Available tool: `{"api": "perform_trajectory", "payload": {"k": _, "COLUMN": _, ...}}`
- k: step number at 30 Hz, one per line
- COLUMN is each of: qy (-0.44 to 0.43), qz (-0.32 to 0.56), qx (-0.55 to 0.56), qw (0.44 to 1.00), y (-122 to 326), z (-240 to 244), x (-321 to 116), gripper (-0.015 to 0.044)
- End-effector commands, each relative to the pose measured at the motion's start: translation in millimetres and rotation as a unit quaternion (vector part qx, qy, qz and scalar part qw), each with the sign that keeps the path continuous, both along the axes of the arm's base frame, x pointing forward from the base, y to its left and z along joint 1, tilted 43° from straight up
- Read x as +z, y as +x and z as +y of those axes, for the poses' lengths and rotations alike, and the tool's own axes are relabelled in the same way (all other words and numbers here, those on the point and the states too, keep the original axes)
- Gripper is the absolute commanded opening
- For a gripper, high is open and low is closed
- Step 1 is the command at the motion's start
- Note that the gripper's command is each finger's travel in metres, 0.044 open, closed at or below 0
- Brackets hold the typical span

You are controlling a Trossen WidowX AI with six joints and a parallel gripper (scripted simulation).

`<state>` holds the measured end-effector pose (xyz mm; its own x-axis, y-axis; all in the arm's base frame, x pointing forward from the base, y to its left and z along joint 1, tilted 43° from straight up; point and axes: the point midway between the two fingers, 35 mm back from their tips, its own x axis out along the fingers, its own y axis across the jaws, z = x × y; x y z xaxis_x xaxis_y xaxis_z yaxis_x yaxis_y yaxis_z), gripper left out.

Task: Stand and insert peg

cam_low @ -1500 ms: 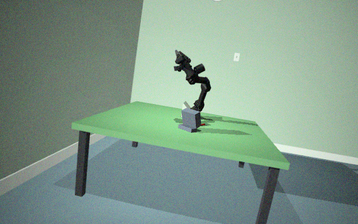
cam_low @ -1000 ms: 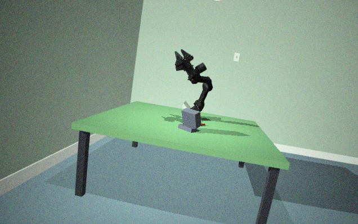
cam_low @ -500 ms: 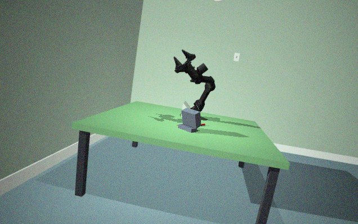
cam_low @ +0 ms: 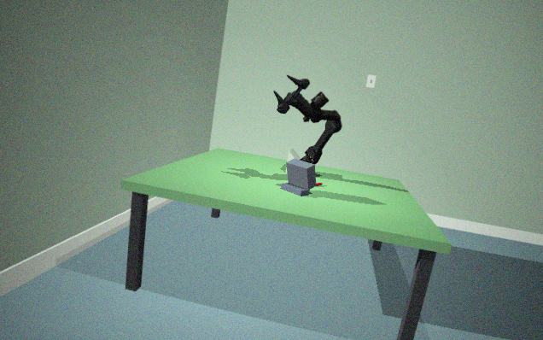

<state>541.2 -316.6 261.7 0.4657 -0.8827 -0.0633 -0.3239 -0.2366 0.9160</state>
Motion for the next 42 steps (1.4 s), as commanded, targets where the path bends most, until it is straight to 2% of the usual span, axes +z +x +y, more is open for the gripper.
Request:
{"api": "perform_trajectory", "payload": {"k": 1, "qy": -0.003, "qz": 0.073, "qx": 0.041, "qw": 0.997, "y": 3, "z": 13, "x": -14, "gripper": 0.044}}
{"api": "perform_trajectory", "payload": {"k": 11, "qy": -0.013, "qz": 0.213, "qx": 0.134, "qw": 0.968, "y": 1, "z": 38, "x": -39, "gripper": 0.044}}
{"api": "perform_trajectory", "payload": {"k": 21, "qy": -0.024, "qz": 0.335, "qx": 0.234, "qw": 0.912, "y": -9, "z": 67, "x": -65, "gripper": 0.044}}
{"api": "perform_trajectory", "payload": {"k": 31, "qy": -0.036, "qz": 0.437, "qx": 0.341, "qw": 0.831, "y": -30, "z": 102, "x": -92, "gripper": 0.044}}
{"api": "perform_trajectory", "payload": {"k": 42, "qy": -0.051, "qz": 0.512, "qx": 0.469, "qw": 0.718, "y": -64, "z": 150, "x": -118, "gripper": 0.044}}
